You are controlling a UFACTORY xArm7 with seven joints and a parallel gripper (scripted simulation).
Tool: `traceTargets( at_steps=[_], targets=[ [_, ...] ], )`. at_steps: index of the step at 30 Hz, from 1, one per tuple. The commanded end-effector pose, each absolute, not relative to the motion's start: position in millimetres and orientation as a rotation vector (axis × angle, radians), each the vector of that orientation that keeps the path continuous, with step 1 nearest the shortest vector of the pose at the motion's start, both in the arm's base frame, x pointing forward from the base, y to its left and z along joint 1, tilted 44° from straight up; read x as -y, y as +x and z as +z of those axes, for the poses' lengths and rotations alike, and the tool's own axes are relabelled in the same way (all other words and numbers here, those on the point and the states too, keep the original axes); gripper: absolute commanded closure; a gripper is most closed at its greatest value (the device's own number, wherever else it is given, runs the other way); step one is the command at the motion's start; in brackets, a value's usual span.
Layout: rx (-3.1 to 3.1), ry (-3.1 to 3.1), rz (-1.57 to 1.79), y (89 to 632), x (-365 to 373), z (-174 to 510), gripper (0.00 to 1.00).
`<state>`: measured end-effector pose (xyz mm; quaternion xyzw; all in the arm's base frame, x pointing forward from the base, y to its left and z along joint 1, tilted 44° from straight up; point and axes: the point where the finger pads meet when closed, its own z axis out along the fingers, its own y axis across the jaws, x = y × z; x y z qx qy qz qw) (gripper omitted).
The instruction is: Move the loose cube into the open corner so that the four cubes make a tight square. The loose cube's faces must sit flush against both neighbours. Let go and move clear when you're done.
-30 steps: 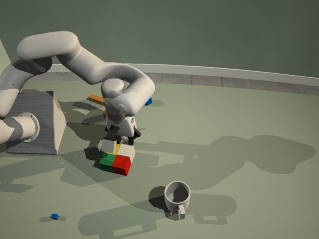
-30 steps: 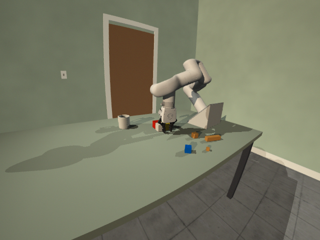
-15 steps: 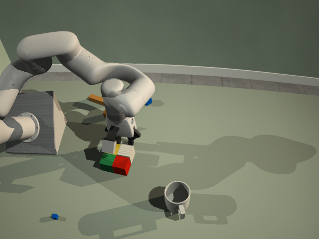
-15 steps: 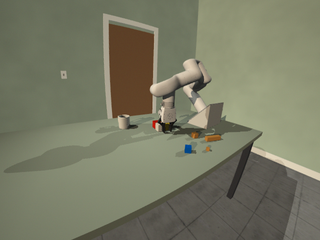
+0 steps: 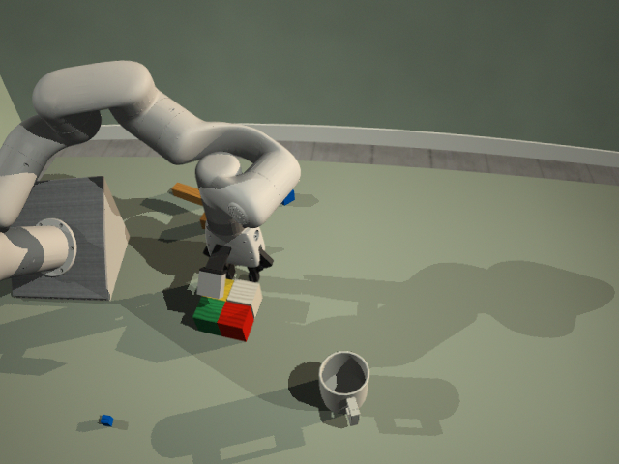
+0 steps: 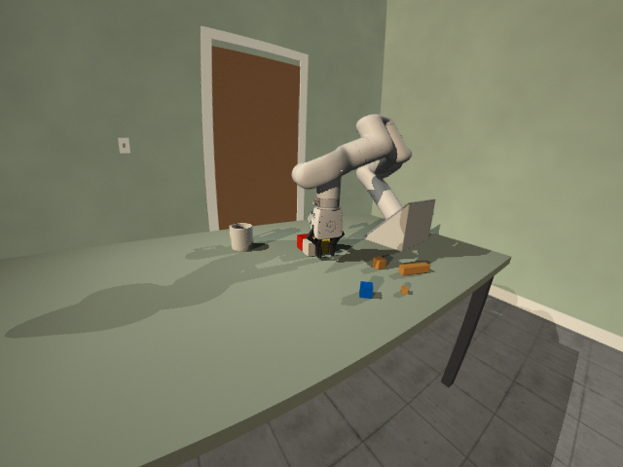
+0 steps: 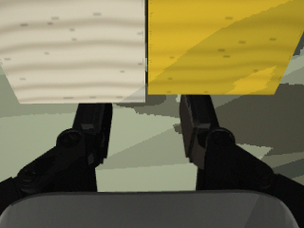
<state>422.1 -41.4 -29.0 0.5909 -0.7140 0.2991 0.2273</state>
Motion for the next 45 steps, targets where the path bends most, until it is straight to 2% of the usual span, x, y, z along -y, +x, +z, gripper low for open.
traceTargets(
  at_steps=[1, 45],
  targets=[
    [1.968, 1.631, 0.827, 423.0, 40.6, -27.4, 0.53],
    [1.968, 1.631, 0.827, 421.4, 46.2, -22.1, 0.53]
  ],
)
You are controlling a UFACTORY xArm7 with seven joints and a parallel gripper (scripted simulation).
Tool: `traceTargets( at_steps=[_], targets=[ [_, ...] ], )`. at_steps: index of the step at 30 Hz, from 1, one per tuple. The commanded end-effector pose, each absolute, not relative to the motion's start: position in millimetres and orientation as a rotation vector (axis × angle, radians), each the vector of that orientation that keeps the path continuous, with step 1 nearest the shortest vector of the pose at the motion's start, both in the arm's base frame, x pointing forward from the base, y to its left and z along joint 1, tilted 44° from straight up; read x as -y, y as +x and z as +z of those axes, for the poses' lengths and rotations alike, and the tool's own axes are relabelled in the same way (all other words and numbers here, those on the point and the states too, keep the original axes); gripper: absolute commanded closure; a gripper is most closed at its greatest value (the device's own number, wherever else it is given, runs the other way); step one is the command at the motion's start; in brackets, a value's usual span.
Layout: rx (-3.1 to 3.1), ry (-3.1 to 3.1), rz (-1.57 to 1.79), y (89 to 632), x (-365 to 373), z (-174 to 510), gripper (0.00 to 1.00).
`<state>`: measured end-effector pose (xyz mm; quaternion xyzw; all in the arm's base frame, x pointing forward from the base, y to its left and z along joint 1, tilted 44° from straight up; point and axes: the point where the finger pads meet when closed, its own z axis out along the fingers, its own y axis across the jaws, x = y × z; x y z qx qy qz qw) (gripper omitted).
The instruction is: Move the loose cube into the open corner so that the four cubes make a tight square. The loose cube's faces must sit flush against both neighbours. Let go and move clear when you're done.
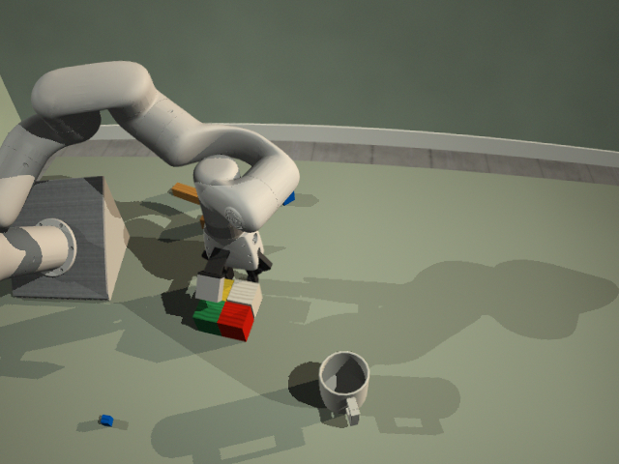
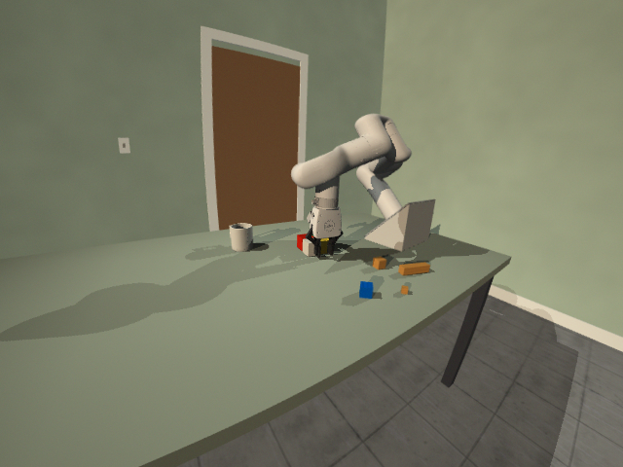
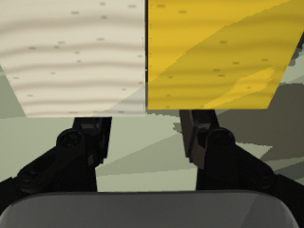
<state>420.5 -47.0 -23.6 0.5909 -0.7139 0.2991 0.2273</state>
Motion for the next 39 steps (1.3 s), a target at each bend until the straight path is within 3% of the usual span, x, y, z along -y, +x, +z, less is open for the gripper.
traceTargets(
  at_steps=[1, 39],
  targets=[
    [1.968, 1.631, 0.827, 421.4, 46.5, -21.8, 0.53],
    [1.968, 1.631, 0.827, 420.3, 50.1, -18.3, 0.53]
  ],
)
